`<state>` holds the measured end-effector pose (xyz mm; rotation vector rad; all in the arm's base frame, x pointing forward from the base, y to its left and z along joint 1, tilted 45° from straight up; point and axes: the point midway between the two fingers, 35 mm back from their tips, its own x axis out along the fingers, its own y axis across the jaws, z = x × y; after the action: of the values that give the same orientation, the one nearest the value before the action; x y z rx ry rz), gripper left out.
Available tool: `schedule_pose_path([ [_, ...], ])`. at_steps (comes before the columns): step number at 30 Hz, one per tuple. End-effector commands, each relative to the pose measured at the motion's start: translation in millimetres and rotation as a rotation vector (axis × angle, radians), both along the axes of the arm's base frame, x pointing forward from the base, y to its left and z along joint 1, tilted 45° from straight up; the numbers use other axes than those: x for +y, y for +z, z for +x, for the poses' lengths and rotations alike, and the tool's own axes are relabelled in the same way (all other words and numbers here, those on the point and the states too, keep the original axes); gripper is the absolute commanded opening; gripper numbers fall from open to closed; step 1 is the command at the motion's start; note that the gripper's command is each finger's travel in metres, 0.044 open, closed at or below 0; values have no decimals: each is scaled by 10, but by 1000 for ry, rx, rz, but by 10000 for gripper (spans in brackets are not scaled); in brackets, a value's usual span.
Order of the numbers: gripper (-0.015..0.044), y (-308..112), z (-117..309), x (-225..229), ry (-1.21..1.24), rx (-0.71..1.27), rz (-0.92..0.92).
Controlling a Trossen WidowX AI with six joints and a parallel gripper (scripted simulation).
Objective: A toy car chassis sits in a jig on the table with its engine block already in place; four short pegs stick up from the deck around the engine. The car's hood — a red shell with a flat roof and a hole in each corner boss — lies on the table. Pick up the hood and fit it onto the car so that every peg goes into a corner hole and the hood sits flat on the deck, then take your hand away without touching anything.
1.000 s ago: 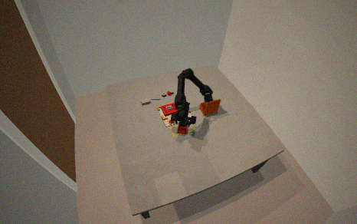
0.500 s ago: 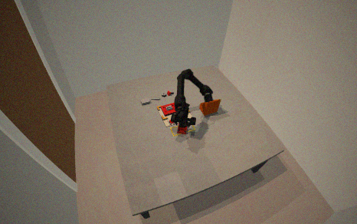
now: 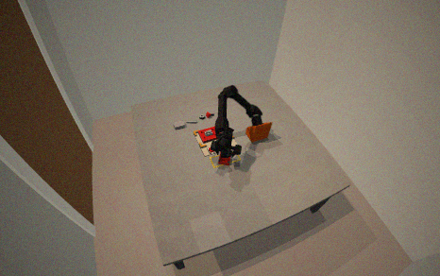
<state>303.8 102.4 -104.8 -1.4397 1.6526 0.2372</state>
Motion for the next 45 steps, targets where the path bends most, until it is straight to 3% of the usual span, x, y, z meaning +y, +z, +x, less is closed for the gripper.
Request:
schedule_pose_path([
  [1, 440, -17, -7, -40, 1, 7, -7],
  [35, 440, -130, 5, -153, 1, 7, -7],
  [39, 335, -119, 16, -119, 0, -1, -1],
  [45, 295, -119, 16, -119, 0, -1, -1],
])
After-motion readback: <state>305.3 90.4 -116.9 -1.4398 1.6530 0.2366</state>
